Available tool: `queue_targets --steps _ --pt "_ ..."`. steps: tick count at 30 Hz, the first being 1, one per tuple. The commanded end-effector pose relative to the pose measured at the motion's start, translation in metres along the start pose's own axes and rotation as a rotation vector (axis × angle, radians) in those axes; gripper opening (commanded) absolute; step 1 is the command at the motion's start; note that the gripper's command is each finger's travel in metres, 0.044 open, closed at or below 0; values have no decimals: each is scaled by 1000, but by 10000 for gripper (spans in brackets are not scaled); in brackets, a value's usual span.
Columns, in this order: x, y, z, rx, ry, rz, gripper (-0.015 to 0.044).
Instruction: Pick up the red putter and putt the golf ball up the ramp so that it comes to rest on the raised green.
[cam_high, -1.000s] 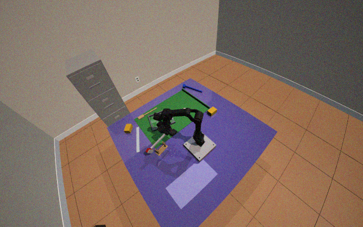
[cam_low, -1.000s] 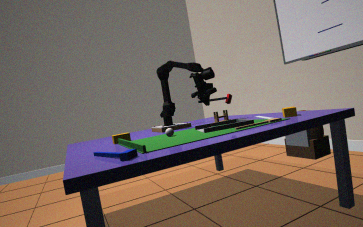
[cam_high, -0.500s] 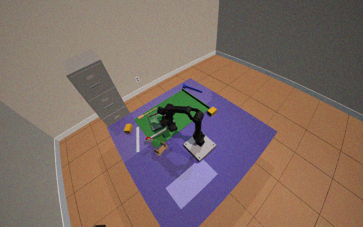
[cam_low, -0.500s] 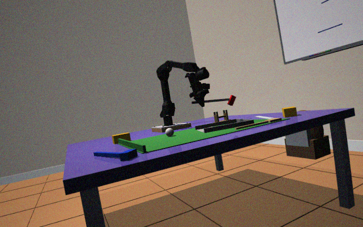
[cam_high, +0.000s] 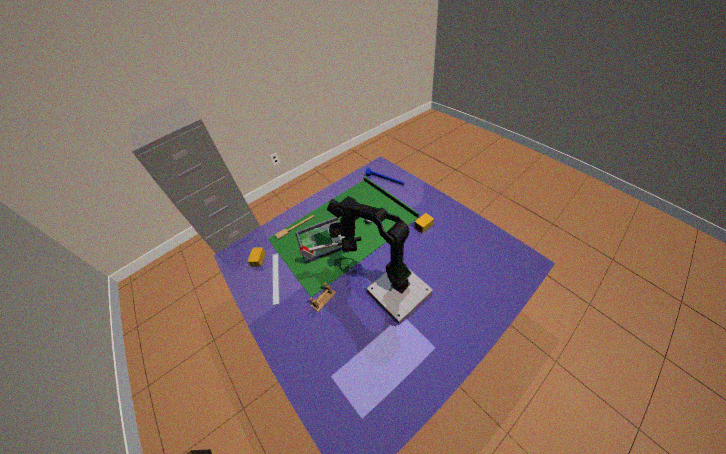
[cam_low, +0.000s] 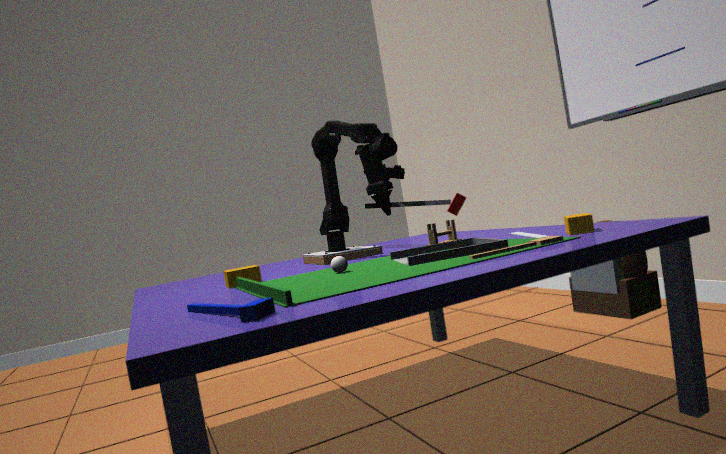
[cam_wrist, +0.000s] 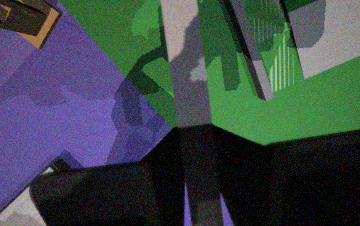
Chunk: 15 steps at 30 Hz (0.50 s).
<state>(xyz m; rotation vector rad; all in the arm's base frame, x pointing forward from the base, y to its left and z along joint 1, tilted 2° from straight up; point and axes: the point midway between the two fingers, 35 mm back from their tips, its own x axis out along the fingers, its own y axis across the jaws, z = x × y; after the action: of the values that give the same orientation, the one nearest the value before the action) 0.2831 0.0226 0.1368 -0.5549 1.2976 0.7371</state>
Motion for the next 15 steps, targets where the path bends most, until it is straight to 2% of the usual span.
queue_targets --steps 1,15 --pt "-7 -18 -16 129 6 -27 0" --pt "-23 -56 -81 527 52 -86 0"
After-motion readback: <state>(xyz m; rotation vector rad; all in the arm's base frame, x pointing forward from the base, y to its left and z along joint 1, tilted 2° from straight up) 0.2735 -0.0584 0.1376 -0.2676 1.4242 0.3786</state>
